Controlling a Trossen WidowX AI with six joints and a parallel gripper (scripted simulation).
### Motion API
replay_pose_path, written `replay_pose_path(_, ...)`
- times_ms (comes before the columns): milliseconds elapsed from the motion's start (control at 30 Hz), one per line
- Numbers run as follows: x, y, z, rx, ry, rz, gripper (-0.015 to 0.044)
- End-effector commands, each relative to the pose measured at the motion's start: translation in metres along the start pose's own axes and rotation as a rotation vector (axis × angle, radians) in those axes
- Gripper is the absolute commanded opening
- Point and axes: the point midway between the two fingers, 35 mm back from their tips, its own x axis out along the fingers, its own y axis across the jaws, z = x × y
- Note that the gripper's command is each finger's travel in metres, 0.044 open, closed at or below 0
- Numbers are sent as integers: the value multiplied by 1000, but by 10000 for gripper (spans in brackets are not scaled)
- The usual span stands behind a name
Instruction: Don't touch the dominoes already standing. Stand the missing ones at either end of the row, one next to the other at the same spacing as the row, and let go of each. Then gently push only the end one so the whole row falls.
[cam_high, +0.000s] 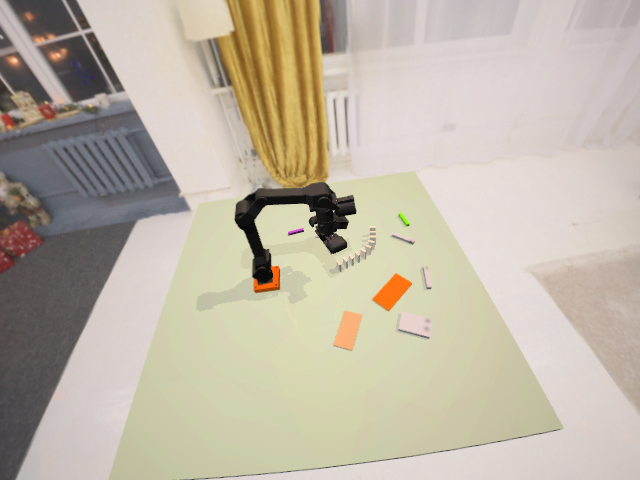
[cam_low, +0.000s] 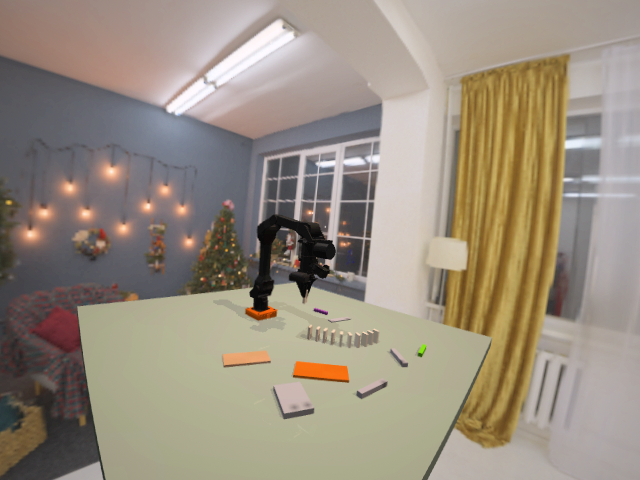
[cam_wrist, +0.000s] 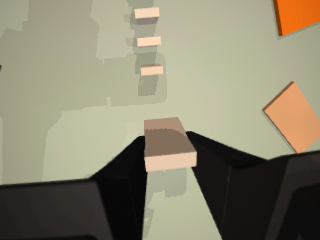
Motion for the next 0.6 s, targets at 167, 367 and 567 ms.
replay_pose_path(167, 28, -2, 7, -15, -4, -4, 107)
replay_pose_path(367, 56, -3, 9, -15, -4, -4, 107)
replay_pose_path(567, 84, -3, 9, -15, -4, -4, 107)
